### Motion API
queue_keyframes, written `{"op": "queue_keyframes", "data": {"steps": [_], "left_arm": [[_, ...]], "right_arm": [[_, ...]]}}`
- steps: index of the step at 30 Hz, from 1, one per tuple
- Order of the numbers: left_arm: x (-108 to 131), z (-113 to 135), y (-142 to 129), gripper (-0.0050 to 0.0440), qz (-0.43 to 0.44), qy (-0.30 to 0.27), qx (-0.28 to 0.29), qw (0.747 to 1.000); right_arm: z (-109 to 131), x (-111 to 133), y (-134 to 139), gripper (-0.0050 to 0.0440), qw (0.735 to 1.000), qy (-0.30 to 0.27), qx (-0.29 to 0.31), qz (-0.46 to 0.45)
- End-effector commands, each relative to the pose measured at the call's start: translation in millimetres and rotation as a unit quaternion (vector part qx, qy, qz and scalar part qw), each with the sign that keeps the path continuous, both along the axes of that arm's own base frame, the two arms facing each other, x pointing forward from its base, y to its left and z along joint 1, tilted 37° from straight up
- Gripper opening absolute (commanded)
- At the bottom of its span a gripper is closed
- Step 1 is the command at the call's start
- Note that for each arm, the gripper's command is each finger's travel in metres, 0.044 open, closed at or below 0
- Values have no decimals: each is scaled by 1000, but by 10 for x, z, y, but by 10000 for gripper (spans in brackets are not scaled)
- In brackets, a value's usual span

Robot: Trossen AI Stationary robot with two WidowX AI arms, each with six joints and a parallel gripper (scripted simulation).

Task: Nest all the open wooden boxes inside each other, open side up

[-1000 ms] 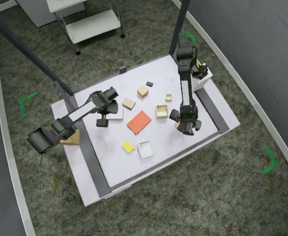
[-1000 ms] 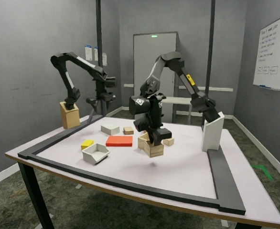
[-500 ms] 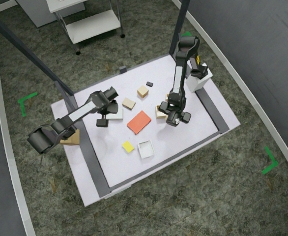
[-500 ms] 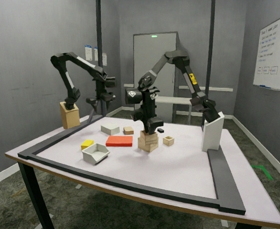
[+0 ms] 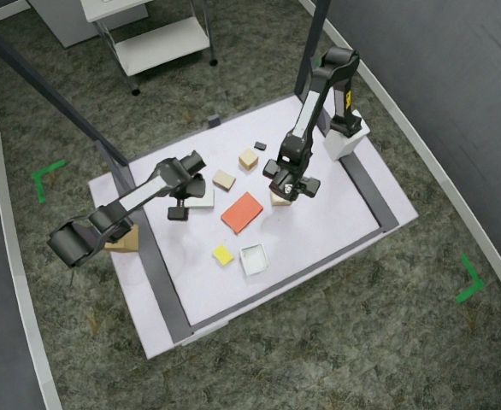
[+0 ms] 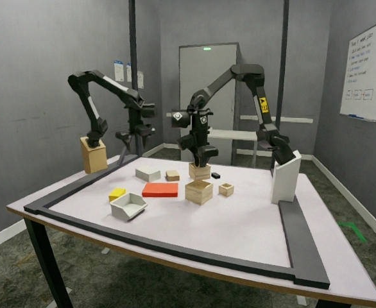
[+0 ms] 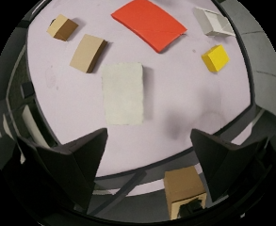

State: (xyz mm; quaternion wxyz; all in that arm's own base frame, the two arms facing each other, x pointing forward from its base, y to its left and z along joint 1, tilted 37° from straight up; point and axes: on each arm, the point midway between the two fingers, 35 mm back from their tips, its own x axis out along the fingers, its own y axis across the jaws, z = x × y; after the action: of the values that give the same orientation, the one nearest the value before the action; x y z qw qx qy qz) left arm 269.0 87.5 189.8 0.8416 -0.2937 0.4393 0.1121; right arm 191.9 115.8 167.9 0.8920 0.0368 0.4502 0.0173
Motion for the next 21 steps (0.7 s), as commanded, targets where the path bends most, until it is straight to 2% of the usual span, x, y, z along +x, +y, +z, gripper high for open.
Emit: {"op": "queue_keyframes", "data": {"steps": [1,4,8,10,21], "left_arm": [[-37,135,-94,279,3,-15,8,1000],[-25,110,-84,279,2,-11,6,1000],[-25,110,-84,279,2,-11,6,1000],[-25,110,-84,279,2,-11,6,1000],[-25,110,-84,279,2,-11,6,1000]], "right_arm": [[47,3,5,400,1000,-6,6,0],[10,53,53,400,1000,-18,0,10],[29,234,226,400,997,-74,4,35],[29,234,226,400,997,-74,4,35],[114,530,546,400,977,-199,5,76]]}}
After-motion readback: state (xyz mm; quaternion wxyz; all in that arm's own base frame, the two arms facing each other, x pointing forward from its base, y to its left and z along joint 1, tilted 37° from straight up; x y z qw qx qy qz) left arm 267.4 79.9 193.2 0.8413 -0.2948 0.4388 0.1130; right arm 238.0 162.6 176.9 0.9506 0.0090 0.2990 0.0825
